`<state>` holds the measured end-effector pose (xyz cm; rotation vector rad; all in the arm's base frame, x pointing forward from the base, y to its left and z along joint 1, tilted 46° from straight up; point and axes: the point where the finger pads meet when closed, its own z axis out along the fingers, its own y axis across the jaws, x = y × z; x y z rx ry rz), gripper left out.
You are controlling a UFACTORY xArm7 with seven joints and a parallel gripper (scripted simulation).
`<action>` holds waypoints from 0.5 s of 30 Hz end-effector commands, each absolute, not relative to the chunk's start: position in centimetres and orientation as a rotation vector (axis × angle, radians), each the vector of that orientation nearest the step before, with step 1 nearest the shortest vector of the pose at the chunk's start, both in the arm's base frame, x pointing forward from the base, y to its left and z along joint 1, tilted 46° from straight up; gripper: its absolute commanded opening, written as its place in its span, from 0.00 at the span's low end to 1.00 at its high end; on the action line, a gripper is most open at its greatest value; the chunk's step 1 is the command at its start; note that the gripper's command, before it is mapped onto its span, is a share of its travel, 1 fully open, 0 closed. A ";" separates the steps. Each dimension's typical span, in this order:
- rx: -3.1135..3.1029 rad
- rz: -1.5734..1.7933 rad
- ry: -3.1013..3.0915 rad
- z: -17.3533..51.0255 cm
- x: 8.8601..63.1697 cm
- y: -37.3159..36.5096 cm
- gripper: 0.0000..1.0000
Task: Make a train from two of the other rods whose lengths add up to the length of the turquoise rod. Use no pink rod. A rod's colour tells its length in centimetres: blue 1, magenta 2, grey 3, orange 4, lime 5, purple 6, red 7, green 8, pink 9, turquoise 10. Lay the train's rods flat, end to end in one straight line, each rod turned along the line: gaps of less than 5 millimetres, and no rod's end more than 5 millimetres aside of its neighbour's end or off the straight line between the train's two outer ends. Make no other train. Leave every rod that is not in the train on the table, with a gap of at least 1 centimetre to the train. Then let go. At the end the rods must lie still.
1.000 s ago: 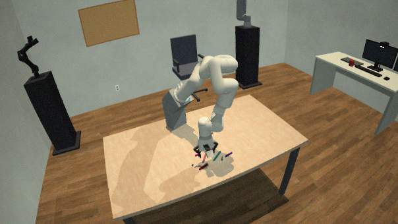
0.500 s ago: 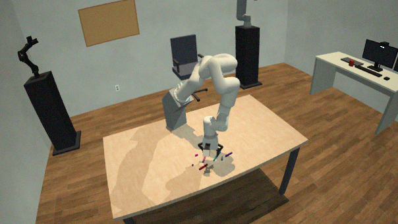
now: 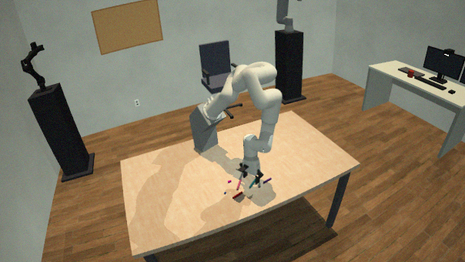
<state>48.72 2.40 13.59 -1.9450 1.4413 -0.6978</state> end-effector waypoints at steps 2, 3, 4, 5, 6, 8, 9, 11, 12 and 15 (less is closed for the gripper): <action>-1.781 -0.574 1.613 14.1 48.8 3.5 1.00; -1.748 -0.557 1.643 14.2 48.8 3.7 1.00; -1.713 -0.539 1.672 14.3 48.8 3.9 1.00; -1.678 -0.520 1.701 14.4 48.7 4.2 1.00; -1.643 -0.502 1.730 14.5 48.7 4.4 1.00; -1.572 -0.465 1.785 14.6 48.7 4.8 1.00; -1.535 -0.446 1.811 14.7 48.7 5.1 1.00; -1.499 -0.427 1.837 14.8 48.7 5.3 1.00; -1.499 -0.427 1.837 14.8 48.7 5.3 1.00; -1.352 -0.351 1.934 15.1 48.6 6.2 1.00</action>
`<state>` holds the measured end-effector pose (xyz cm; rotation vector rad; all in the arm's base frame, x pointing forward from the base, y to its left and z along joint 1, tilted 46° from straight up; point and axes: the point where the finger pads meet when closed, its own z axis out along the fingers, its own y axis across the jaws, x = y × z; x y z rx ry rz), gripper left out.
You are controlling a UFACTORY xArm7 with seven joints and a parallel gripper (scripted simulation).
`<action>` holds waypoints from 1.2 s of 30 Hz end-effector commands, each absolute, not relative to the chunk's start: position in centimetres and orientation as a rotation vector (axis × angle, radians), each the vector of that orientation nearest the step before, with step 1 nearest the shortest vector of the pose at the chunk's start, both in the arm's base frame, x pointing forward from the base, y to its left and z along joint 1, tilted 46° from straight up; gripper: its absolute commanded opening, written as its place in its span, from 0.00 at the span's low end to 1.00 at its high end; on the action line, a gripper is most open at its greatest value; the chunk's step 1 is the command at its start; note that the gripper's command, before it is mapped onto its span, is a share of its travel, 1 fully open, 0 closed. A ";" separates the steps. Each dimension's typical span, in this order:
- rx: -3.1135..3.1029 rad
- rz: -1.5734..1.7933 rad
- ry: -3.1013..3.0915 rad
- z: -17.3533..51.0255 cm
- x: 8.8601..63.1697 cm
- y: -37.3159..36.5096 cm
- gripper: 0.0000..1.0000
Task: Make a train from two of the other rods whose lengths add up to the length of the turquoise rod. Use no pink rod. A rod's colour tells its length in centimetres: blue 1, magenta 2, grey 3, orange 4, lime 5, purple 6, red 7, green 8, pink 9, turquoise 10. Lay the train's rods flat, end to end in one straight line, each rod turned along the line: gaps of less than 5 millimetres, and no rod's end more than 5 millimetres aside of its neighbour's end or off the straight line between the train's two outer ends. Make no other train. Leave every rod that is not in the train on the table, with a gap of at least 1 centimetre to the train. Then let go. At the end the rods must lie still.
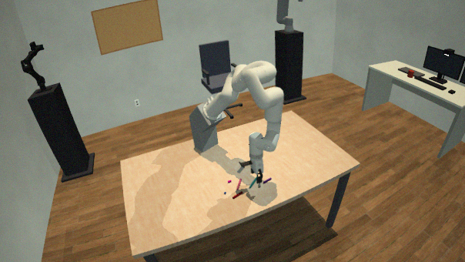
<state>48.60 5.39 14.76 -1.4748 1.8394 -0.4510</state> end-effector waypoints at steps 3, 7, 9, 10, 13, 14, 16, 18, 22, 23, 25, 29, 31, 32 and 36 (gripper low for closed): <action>-1.254 -0.302 1.991 15.3 48.5 6.8 1.00; -1.160 -0.254 2.042 15.5 48.4 7.3 1.00; -1.144 -0.245 2.051 15.6 48.4 7.4 1.00; -1.140 -0.244 2.053 15.6 48.3 7.4 1.00; -1.139 -0.243 2.053 15.6 48.3 7.5 1.00; -1.139 -0.243 2.053 15.6 48.3 7.5 1.00; -1.139 -0.243 2.053 15.6 48.3 7.5 0.47; -1.139 -0.243 2.053 15.6 48.3 7.5 0.47; -1.139 -0.243 2.053 15.6 48.3 7.5 0.47; -1.139 -0.243 2.053 15.6 48.3 7.5 0.47; -1.139 -0.243 2.053 15.6 48.3 7.5 0.47; -1.139 -0.243 2.053 15.6 48.3 7.5 0.47; -1.139 -0.243 2.053 15.6 48.3 7.5 0.47; -1.139 -0.243 2.053 15.6 48.3 7.5 0.47; -1.139 -0.243 2.053 15.6 48.3 7.5 0.47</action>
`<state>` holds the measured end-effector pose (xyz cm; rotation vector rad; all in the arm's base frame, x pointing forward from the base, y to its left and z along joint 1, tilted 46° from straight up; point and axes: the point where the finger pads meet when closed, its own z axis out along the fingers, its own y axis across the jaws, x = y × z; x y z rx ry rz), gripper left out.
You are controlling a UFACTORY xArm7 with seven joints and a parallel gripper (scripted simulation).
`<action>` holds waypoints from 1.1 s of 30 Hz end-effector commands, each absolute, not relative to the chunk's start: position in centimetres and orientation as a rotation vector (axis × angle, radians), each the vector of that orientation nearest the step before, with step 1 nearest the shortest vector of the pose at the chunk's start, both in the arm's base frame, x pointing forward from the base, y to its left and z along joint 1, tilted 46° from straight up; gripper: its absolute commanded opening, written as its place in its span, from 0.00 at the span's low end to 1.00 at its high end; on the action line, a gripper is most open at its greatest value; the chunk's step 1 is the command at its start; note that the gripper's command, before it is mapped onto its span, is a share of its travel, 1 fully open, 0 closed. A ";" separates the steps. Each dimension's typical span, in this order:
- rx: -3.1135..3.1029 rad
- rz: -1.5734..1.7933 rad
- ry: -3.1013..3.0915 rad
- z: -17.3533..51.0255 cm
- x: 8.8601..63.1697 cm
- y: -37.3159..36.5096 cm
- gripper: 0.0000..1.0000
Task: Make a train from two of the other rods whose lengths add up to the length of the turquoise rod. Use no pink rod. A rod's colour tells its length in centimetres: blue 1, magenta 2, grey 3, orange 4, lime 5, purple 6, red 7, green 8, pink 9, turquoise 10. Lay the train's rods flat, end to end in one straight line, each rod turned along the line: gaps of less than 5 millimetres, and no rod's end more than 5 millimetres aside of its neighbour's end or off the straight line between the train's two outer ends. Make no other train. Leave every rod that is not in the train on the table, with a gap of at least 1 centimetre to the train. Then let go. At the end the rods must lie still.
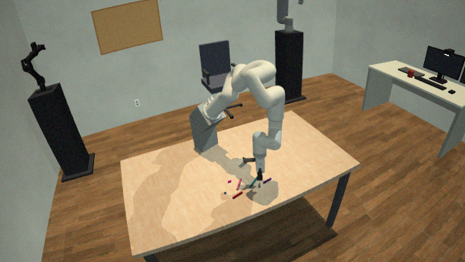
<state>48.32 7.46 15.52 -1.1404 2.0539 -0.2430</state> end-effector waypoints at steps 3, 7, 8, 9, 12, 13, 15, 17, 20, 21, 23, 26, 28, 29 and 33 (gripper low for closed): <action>-1.139 -0.243 2.053 15.6 48.3 7.5 0.47; -1.139 -0.243 2.053 15.6 48.3 7.5 0.47; -1.139 -0.243 2.053 15.6 48.3 7.5 0.47; -1.139 -0.243 2.053 15.6 48.3 7.5 0.47; -1.139 -0.243 2.053 15.6 48.3 7.5 0.47; -1.139 -0.243 2.053 15.6 48.3 7.5 0.47; -1.139 -0.243 2.053 15.6 48.4 7.5 0.47; -1.139 -0.243 2.053 15.6 48.4 7.5 0.47; -1.139 -0.243 2.053 15.5 48.4 7.5 0.47; -1.140 -0.243 2.053 15.5 48.4 7.5 0.47; -1.140 -0.242 2.054 15.4 48.5 7.5 0.47; -1.140 -0.241 2.054 15.3 48.7 7.5 0.47; -1.140 -0.241 2.054 15.2 48.7 7.5 0.47; -1.140 -0.241 2.054 15.2 48.7 7.5 0.47; -1.140 -0.241 2.054 15.0 48.9 7.6 0.47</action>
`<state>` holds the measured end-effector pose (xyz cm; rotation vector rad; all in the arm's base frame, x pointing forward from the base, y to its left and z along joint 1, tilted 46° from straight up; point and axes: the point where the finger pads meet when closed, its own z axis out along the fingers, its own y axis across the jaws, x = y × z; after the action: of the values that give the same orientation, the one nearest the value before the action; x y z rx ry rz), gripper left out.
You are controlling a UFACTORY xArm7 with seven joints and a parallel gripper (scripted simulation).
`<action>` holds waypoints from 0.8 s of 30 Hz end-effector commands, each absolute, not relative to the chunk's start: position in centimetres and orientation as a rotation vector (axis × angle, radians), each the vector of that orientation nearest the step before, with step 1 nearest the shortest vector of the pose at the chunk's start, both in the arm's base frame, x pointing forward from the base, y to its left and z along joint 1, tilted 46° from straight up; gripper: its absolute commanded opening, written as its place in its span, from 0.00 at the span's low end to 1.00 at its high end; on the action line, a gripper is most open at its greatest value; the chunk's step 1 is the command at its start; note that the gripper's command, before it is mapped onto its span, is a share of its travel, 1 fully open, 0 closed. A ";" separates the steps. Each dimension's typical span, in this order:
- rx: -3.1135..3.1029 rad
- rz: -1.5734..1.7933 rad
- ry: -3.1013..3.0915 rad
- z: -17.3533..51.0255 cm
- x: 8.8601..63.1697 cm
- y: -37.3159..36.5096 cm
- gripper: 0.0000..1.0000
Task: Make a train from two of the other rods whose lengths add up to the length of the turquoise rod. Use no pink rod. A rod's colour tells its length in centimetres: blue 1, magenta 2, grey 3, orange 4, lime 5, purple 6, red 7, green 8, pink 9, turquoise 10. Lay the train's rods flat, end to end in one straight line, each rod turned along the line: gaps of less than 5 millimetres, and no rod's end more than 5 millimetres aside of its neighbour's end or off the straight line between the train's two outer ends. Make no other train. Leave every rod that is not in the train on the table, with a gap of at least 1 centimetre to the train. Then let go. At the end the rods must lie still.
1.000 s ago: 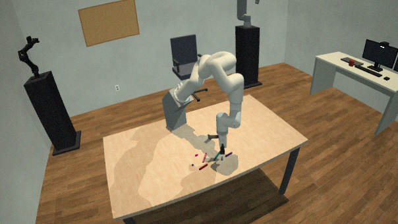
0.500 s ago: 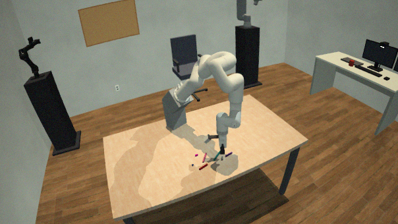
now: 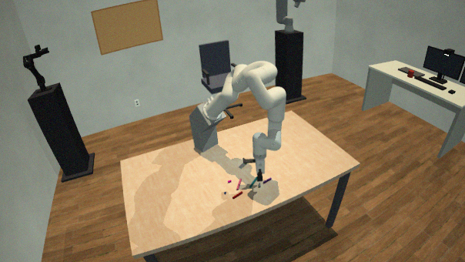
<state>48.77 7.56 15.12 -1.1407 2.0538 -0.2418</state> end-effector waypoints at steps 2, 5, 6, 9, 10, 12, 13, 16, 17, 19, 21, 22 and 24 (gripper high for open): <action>-1.140 -0.241 2.054 14.9 49.0 7.6 0.47; -1.140 -0.241 2.054 14.7 49.3 7.7 0.47; -1.140 -0.241 2.054 14.6 49.4 7.7 0.47; -1.140 -0.241 2.054 14.4 49.6 7.7 0.47; -1.140 -0.241 2.054 14.3 49.7 7.8 0.47; -1.140 -0.241 2.054 14.2 49.8 7.8 0.47; -1.140 -0.241 2.054 14.2 49.8 7.8 0.47; -1.140 -0.241 2.054 13.9 50.1 7.8 0.47; -1.140 -0.241 2.054 13.8 50.2 7.9 0.47; -1.140 -0.241 2.054 13.6 50.5 7.9 0.47; -1.140 -0.241 2.054 13.4 50.7 8.0 0.47; -1.140 -0.241 2.054 13.3 50.8 8.0 0.47; -1.140 -0.241 2.054 13.1 51.0 8.0 0.47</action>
<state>50.69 8.00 13.28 -1.1411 2.0537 -0.2418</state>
